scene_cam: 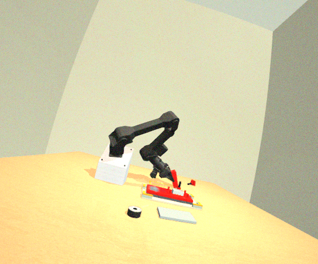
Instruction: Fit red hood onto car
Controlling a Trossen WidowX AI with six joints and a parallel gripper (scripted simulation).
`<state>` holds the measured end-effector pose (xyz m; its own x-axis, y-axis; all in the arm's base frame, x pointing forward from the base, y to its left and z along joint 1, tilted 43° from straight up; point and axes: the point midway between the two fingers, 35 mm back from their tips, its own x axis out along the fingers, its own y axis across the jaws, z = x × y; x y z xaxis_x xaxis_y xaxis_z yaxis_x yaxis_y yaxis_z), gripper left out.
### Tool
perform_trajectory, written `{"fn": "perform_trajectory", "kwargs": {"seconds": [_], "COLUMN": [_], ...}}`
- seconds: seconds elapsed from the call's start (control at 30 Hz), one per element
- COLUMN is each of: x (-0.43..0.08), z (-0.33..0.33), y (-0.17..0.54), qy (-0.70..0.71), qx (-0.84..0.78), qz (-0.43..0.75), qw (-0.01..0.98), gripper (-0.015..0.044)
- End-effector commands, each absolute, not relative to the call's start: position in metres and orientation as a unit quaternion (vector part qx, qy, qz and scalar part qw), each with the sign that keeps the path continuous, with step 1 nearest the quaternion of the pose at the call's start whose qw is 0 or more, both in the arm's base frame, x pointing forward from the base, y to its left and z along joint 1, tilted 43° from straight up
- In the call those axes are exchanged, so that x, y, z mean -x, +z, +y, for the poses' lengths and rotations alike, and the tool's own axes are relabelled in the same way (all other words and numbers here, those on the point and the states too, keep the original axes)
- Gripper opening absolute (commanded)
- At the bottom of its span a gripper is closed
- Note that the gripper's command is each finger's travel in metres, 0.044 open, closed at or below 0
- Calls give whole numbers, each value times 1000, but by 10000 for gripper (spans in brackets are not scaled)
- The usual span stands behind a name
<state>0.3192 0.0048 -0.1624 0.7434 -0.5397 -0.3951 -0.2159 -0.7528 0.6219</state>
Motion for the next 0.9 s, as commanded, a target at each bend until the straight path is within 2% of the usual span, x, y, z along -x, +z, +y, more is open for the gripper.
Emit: {"fn": "perform_trajectory", "kwargs": {"seconds": [0.0, 0.53, 0.67, 0.87], "x": [-319, -319, -319, -316], "z": [5, 5, 7, 17], "y": [-162, -162, -162, -160], "qy": [-289, -289, -300, -349], "qx": [-891, -891, -876, -760], "qz": [-212, -212, -197, -105], "qw": [280, 280, 323, 538], "gripper": [26, 440, 440, 440]}}
